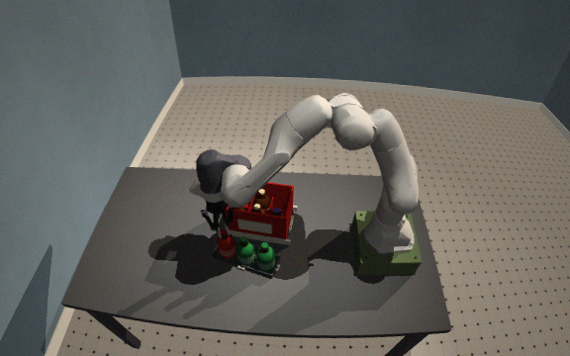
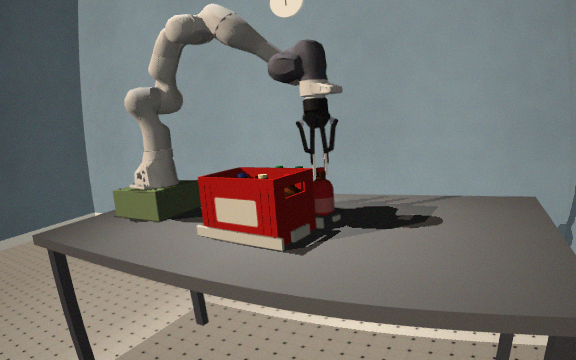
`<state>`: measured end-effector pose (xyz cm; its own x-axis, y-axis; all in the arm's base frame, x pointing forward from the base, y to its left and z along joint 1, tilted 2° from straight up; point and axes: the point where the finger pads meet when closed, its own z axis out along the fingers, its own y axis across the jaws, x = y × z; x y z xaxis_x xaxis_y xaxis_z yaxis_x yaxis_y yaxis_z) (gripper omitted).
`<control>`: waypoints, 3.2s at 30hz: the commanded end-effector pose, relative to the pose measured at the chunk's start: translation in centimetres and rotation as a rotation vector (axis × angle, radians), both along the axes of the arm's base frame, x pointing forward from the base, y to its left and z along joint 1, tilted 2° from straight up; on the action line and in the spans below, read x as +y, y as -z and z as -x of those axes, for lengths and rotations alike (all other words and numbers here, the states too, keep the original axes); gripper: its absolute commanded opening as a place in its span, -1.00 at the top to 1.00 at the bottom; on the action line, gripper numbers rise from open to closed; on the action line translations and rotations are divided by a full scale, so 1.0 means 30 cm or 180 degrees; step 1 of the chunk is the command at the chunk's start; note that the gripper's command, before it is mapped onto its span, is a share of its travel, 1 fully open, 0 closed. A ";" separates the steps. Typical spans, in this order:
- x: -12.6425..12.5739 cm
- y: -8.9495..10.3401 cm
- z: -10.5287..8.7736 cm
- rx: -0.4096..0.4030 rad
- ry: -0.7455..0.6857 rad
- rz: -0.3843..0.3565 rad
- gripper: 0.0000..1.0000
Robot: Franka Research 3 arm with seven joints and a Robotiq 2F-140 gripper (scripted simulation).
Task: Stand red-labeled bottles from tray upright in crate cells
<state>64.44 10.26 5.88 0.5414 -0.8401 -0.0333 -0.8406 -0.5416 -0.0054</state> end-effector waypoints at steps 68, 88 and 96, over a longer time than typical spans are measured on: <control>-0.009 -0.067 0.002 0.0008 0.0008 0.0008 1.00; -0.012 -0.121 0.001 0.0008 0.0008 0.0008 1.00; -0.013 -0.125 0.001 0.0008 0.0008 0.0008 1.00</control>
<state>63.93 9.71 8.83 0.5355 -0.8437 -0.0365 -0.8440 -0.5362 0.0112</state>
